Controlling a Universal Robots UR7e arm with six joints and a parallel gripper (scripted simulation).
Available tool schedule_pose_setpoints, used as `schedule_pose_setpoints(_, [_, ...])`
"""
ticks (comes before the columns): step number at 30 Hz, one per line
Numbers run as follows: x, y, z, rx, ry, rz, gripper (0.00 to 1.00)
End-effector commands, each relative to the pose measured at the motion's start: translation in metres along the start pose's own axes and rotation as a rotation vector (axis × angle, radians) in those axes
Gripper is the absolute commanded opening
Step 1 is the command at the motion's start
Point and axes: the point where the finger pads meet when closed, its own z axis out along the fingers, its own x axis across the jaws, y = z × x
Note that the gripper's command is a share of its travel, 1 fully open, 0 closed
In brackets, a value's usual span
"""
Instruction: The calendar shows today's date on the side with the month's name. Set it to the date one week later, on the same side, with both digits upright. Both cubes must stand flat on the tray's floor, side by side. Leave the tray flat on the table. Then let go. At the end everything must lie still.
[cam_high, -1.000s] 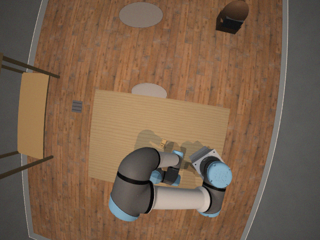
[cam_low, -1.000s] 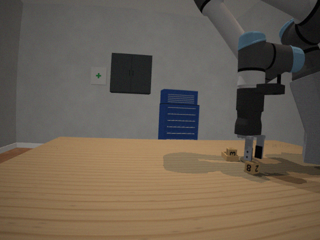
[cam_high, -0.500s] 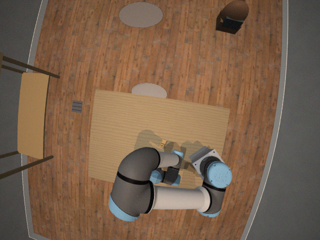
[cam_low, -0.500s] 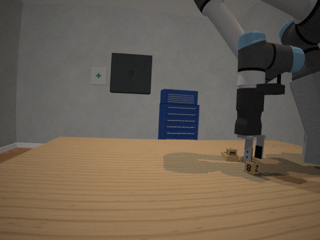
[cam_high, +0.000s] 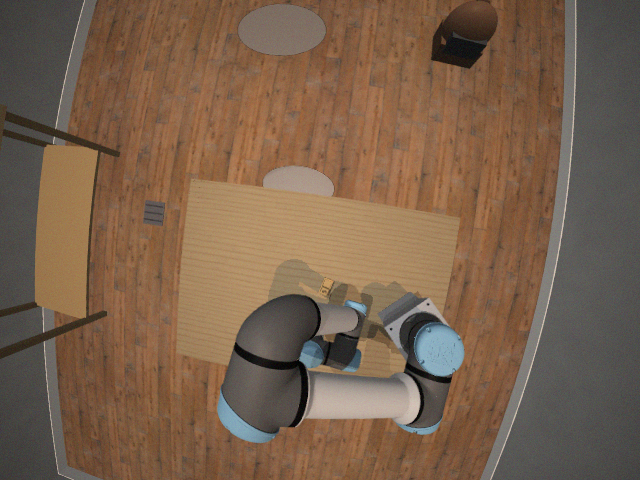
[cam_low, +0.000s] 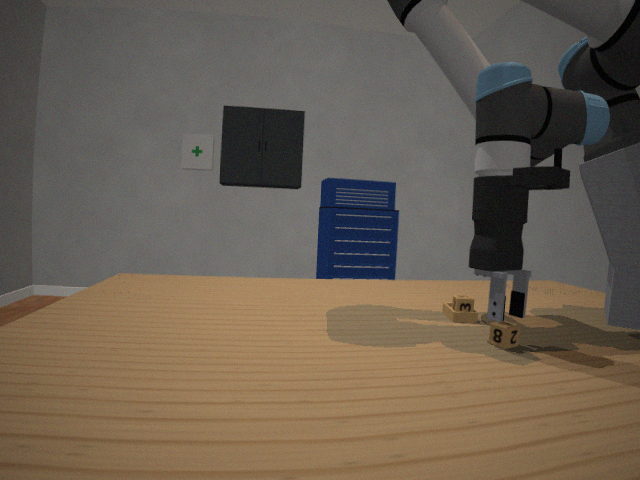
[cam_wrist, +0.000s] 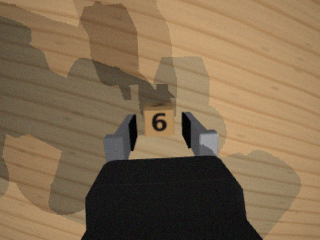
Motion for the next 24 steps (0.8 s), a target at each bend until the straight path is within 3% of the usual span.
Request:
schedule_pose_setpoints(1, [0.0,0.0,-0.004,0.0,0.001,0.001,0.87])
schedule_pose_setpoints(12, [0.0,0.0,-0.034,0.0,0.001,0.0,0.87])
schedule_pose_setpoints(24, [0.0,0.0,-0.042,-0.002,0.002,0.0,0.87])
